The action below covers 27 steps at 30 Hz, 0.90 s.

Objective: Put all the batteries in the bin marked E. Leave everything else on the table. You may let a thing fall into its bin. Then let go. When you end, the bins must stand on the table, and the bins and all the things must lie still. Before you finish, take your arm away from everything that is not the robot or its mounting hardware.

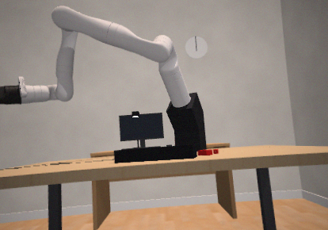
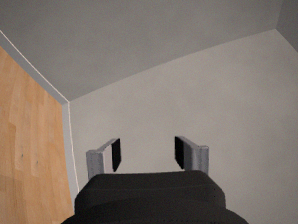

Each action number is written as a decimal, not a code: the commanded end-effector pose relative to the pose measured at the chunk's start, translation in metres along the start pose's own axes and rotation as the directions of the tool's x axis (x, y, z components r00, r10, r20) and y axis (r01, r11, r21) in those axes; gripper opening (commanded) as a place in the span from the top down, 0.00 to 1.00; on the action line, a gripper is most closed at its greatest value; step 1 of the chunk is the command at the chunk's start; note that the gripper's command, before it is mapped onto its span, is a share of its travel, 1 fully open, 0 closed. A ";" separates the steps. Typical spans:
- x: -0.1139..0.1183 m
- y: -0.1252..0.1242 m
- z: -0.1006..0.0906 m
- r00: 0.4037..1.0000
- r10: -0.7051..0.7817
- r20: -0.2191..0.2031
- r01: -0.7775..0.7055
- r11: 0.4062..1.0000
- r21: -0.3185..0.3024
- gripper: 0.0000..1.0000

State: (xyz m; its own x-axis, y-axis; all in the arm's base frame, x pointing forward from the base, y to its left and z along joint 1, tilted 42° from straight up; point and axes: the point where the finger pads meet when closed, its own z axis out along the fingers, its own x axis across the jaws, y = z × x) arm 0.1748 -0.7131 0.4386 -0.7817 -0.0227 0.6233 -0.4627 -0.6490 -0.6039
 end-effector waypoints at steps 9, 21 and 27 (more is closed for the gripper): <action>0.002 0.000 0.000 1.000 -0.002 -0.002 0.002 1.000 0.001 0.00; -0.030 0.010 0.003 1.000 -0.002 -0.002 0.002 1.000 0.001 0.69; -0.066 0.022 0.006 1.000 -0.002 -0.002 0.002 1.000 0.001 0.69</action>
State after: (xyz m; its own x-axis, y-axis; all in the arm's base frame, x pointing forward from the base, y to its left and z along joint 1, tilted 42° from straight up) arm 0.2051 -0.7265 0.4037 -0.7756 0.0025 0.6312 -0.4793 -0.6530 -0.5864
